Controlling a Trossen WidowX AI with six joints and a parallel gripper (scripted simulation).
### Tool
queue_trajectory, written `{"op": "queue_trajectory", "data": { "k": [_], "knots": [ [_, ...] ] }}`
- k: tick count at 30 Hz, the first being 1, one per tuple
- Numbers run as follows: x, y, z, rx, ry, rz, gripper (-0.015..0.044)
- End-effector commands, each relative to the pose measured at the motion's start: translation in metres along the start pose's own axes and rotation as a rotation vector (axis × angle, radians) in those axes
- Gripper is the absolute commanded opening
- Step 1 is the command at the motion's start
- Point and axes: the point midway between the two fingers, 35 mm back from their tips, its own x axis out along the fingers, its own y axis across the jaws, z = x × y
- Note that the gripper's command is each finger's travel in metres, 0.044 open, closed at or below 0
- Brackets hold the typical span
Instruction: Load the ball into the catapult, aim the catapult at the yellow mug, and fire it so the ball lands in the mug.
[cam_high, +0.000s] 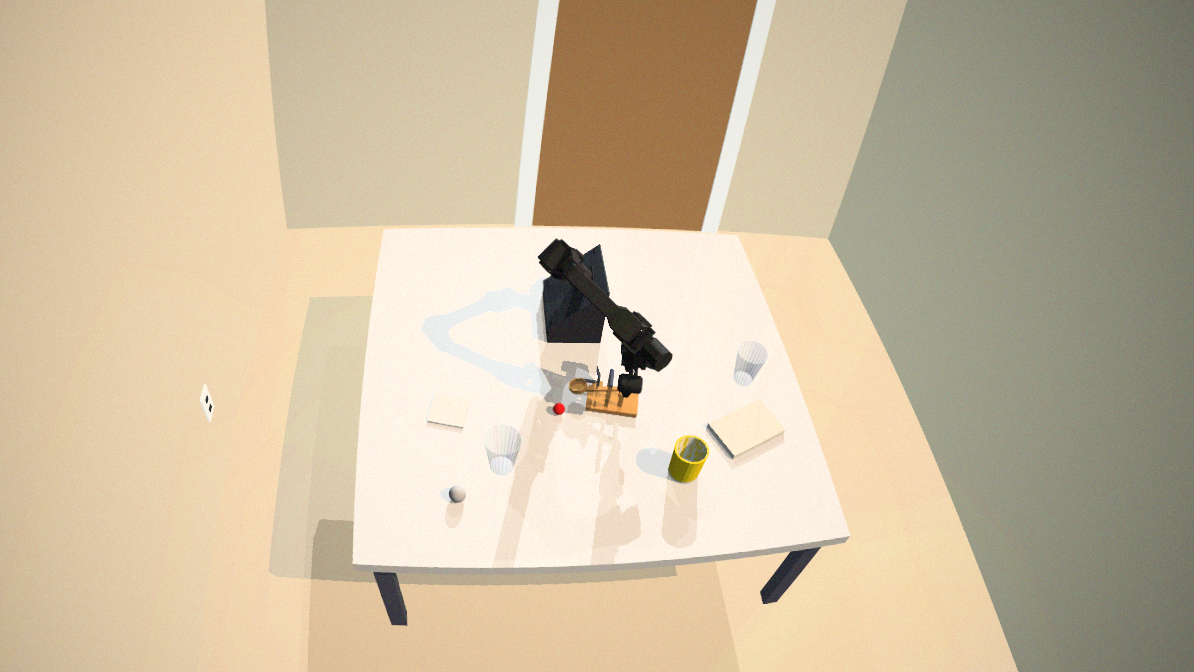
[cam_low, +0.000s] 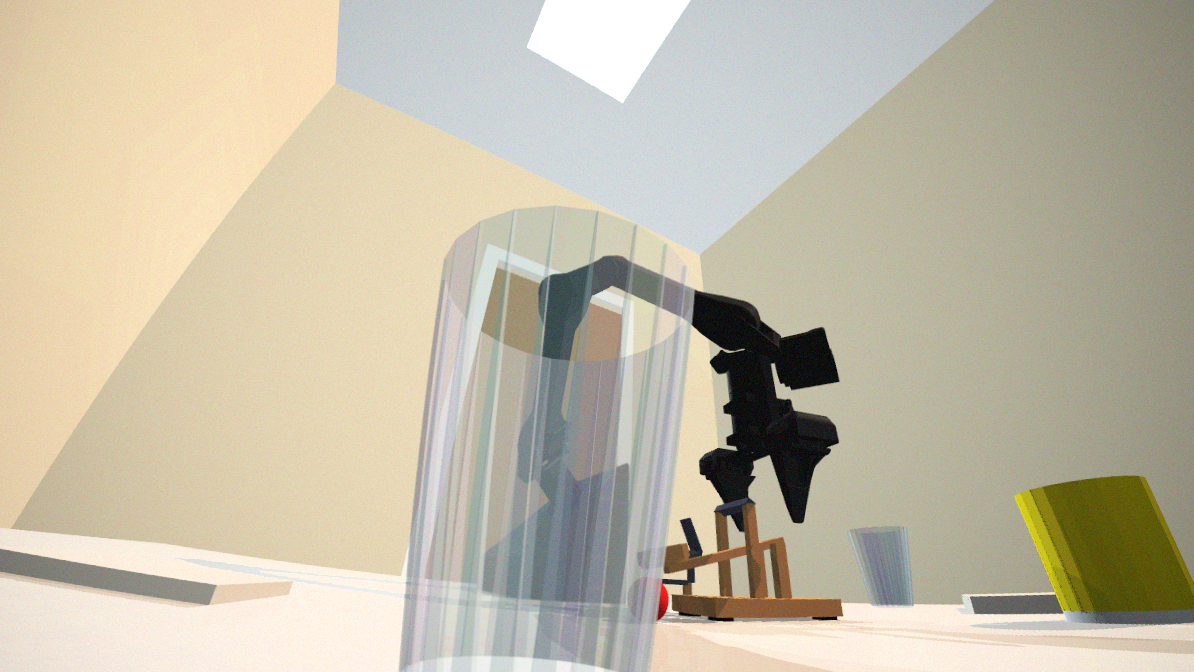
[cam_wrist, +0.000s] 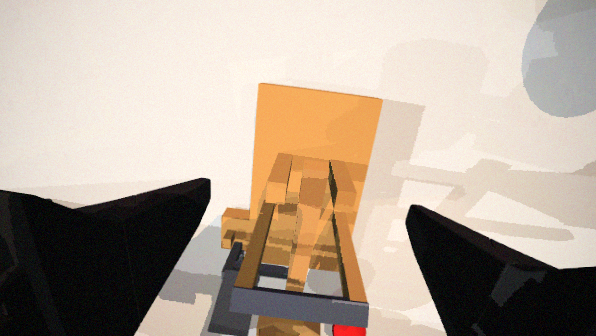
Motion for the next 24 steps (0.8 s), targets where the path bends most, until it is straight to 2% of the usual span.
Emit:
{"op": "queue_trajectory", "data": {
  "k": [1, 24],
  "knots": [
    [0.005, -0.001, 0.000, -0.003, 0.002, -0.005, 0.0440],
    [0.043, -0.001, 0.001, -0.003, 0.003, -0.005, 0.0440]
  ]
}}
